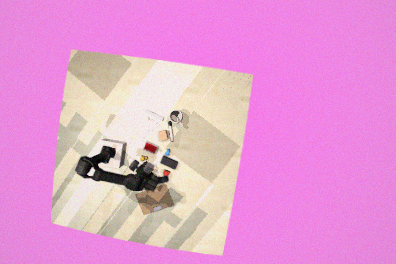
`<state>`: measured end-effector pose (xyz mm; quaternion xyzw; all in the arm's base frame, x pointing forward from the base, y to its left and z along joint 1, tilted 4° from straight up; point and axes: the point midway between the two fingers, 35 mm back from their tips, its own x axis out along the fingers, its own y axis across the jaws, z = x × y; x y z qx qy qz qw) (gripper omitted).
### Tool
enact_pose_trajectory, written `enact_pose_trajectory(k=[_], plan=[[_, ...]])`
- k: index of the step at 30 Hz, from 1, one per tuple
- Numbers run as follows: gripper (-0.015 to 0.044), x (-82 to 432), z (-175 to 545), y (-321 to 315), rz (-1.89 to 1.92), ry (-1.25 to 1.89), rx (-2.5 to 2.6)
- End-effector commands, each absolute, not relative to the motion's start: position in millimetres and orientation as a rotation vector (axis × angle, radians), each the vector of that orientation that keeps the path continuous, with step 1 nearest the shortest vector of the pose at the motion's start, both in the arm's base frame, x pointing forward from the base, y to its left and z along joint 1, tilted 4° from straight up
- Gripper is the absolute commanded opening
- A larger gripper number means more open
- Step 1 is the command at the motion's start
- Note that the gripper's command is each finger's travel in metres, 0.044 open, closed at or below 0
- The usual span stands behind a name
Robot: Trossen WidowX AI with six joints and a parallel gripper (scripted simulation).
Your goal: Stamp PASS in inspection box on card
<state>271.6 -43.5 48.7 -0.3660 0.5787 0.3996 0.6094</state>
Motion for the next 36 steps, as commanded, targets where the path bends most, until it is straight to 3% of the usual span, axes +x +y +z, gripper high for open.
enact_pose_trajectory(k=[1,36], plan=[[0.0,272.9,47.9,-54.8,1.0,1.296,-0.917],[0.0,272.9,29.4,-73.7,1.118,1.226,-1.033]])
